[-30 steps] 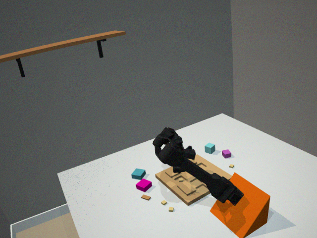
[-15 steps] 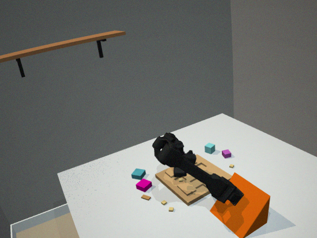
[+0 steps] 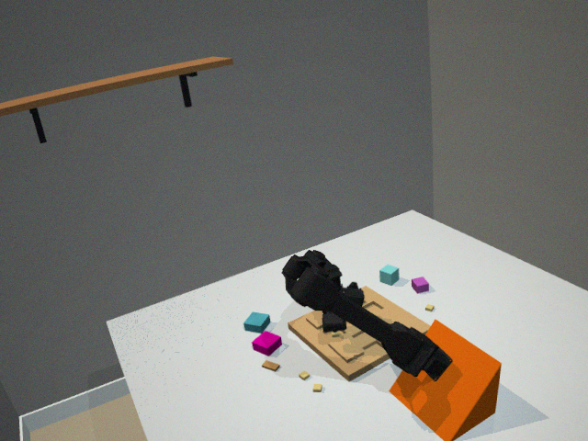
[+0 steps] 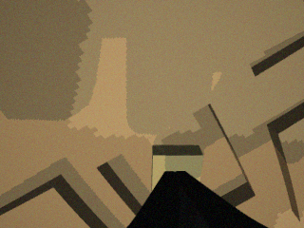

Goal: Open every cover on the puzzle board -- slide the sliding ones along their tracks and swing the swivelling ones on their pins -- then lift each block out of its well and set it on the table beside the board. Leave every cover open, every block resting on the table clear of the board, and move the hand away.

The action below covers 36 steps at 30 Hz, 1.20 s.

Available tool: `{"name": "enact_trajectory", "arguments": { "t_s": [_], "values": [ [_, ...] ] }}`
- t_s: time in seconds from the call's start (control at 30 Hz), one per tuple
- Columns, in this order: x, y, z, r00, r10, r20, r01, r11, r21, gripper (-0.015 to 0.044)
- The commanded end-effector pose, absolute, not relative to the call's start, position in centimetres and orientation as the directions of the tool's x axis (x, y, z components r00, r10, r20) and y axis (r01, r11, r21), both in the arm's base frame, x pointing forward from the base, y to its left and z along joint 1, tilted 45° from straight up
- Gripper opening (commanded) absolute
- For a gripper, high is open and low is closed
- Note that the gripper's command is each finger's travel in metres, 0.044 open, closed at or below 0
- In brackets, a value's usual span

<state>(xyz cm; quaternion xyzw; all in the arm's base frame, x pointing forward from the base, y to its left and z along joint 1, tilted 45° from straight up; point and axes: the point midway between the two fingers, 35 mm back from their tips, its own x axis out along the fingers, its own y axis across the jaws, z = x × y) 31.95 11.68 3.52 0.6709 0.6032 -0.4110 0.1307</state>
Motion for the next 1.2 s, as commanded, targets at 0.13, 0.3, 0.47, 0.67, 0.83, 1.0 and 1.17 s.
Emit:
{"name": "enact_trajectory", "arguments": {
  "t_s": [0.13, 0.3, 0.47, 0.67, 0.83, 1.0, 1.17],
  "values": [
    [31.81, 12.17, 3.46, -0.071, 0.705, -0.706, 0.914, -0.237, -0.329, 0.0],
    [31.8, 12.23, 3.48, -0.071, 0.705, -0.706, 0.914, -0.237, -0.329, 0.0],
    [31.8, 12.23, 3.48, -0.071, 0.705, -0.706, 0.914, -0.237, -0.329, 0.0],
    [31.8, 12.23, 3.48, -0.071, 0.705, -0.706, 0.914, -0.237, -0.329, 0.0],
    [31.79, 12.23, 3.48, -0.071, 0.705, -0.706, 0.914, -0.237, -0.329, 0.0],
    [31.79, 12.23, 3.48, -0.071, 0.705, -0.706, 0.914, -0.237, -0.329, 0.0],
    [31.79, 12.23, 3.48, -0.071, 0.705, -0.706, 0.914, -0.237, -0.329, 0.0]
  ]
}}
